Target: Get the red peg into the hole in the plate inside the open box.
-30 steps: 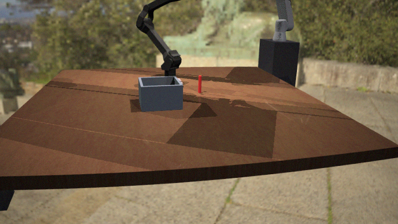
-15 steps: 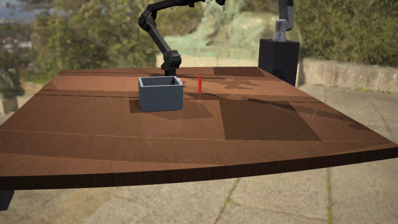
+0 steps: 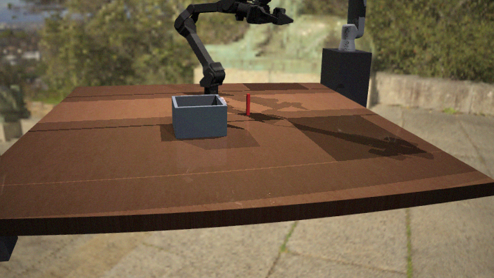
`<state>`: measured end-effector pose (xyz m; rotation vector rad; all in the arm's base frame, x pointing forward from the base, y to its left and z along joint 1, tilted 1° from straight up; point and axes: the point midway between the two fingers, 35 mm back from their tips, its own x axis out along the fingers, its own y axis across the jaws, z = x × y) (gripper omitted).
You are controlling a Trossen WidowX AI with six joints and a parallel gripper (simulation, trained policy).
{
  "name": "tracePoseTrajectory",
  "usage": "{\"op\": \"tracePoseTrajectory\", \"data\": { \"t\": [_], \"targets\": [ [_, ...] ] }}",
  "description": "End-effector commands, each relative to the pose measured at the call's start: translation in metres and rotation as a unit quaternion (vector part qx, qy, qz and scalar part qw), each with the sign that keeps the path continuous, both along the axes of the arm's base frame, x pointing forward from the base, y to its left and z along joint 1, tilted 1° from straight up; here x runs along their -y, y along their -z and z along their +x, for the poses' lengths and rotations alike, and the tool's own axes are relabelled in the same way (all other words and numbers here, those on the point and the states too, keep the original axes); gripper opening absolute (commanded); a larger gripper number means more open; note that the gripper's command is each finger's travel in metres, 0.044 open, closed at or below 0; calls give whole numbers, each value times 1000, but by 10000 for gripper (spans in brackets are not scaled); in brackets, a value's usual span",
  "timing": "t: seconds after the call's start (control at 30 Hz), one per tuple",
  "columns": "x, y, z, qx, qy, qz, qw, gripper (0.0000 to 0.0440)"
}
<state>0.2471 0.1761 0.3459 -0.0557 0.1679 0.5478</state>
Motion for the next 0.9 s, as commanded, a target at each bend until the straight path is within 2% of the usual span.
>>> {"op": "tracePoseTrajectory", "data": {
  "t": [0.0,0.2,0.43,0.63,0.87],
  "targets": [
    [2,30,5,-60,20,1,998,440],
    [9,71,5,-156,59,12,986,440],
    [21,116,-1,-260,115,24,959,440],
    [35,149,-10,-340,172,35,924,440],
    [52,181,-24,-419,247,49,872,440]
  ]
}}
